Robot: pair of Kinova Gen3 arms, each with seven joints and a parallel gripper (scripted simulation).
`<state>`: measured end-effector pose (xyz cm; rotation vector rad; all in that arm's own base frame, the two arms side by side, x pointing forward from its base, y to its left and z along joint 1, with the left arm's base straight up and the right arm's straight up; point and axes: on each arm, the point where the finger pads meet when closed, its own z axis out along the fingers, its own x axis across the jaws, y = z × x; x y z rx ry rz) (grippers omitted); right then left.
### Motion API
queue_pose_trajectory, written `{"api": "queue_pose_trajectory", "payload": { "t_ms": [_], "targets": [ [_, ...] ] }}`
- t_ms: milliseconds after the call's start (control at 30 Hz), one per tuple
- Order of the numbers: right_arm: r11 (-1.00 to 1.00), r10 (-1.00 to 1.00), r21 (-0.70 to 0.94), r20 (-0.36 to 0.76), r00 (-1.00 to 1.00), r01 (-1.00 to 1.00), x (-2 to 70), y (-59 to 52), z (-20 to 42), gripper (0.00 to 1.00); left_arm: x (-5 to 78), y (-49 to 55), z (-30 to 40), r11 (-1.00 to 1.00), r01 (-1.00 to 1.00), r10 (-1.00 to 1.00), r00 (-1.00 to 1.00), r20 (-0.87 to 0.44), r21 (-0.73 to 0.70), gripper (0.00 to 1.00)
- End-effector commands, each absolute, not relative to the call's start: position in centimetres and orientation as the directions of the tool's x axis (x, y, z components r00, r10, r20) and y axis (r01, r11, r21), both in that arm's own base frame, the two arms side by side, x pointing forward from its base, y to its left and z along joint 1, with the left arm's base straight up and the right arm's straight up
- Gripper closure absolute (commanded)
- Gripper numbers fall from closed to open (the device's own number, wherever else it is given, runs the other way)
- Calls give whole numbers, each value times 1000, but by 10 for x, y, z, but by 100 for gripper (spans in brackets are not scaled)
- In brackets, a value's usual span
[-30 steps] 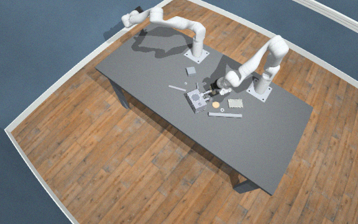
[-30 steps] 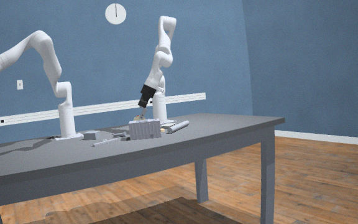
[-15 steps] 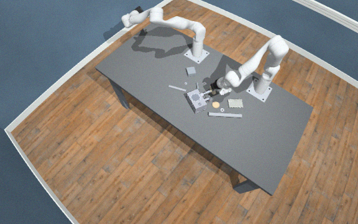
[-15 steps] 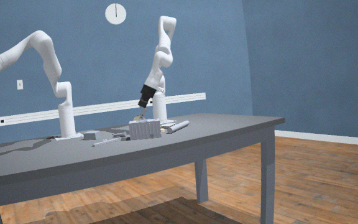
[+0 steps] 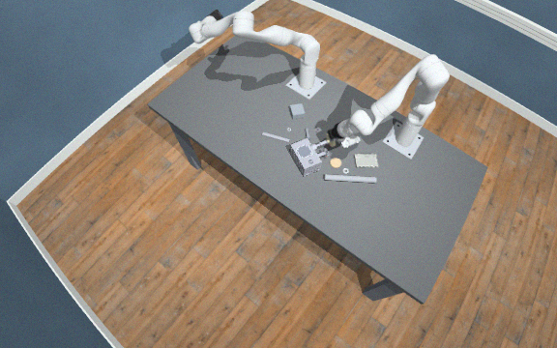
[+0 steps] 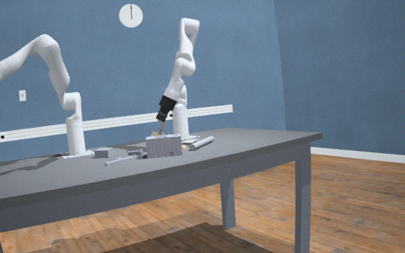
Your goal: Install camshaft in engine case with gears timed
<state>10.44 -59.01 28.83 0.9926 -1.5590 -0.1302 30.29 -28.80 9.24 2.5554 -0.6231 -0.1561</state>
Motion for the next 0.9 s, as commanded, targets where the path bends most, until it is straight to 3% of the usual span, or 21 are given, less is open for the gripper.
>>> {"api": "queue_pose_trajectory", "payload": {
  "t_ms": [0,867],
  "targets": [
    [628,-642,588,761,88,-509,104,-590,290,0,300,-285,92,-772,-398,-459,888,-3,495,71],
    [628,-642,588,761,88,-509,104,-590,290,0,299,-283,92,-774,-398,-460,888,-6,493,71]
  ]
}}
